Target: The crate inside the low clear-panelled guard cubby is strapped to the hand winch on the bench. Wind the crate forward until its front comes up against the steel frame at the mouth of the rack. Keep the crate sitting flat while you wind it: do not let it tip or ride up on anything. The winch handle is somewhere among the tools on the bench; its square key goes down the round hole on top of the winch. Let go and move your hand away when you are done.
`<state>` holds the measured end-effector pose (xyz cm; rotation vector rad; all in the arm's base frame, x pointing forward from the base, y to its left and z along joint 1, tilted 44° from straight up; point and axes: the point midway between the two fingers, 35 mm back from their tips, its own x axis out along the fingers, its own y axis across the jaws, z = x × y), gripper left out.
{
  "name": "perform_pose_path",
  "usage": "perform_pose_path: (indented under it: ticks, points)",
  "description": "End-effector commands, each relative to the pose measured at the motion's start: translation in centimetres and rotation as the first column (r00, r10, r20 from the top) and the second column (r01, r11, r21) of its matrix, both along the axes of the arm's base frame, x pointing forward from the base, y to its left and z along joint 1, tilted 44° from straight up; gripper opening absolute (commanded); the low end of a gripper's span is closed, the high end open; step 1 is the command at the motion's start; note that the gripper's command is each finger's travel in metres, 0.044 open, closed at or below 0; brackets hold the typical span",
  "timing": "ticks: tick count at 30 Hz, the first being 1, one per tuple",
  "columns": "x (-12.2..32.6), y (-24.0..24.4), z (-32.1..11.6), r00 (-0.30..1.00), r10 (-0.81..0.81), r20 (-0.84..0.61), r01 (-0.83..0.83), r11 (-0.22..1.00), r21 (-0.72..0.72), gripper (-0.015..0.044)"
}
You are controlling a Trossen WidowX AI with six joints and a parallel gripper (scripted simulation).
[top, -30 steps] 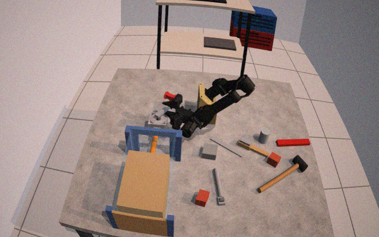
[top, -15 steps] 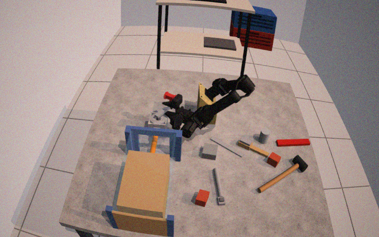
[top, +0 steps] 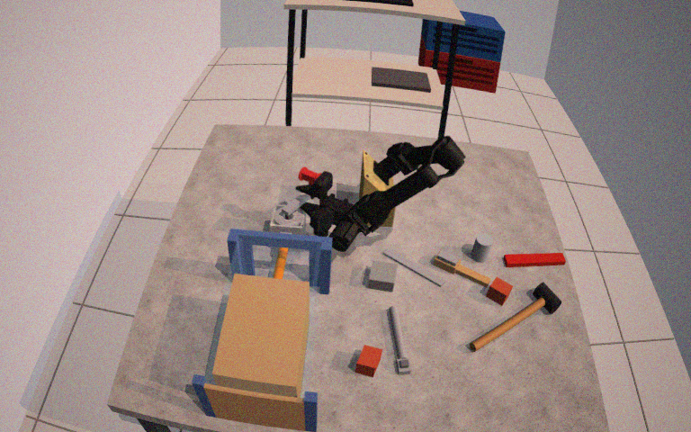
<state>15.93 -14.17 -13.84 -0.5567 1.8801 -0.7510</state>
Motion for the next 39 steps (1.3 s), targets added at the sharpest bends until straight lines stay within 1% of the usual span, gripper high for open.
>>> perform_pose_path:
  ticks: [1,39]
  points:
    - [0.05,-0.06,0.05,1.0,-0.002,0.003,0.002,1.0,-0.007,0.024]
    - [-0.28,-0.43,0.62,1.0,0.0,0.0,0.0,1.0,-0.001,0.024]
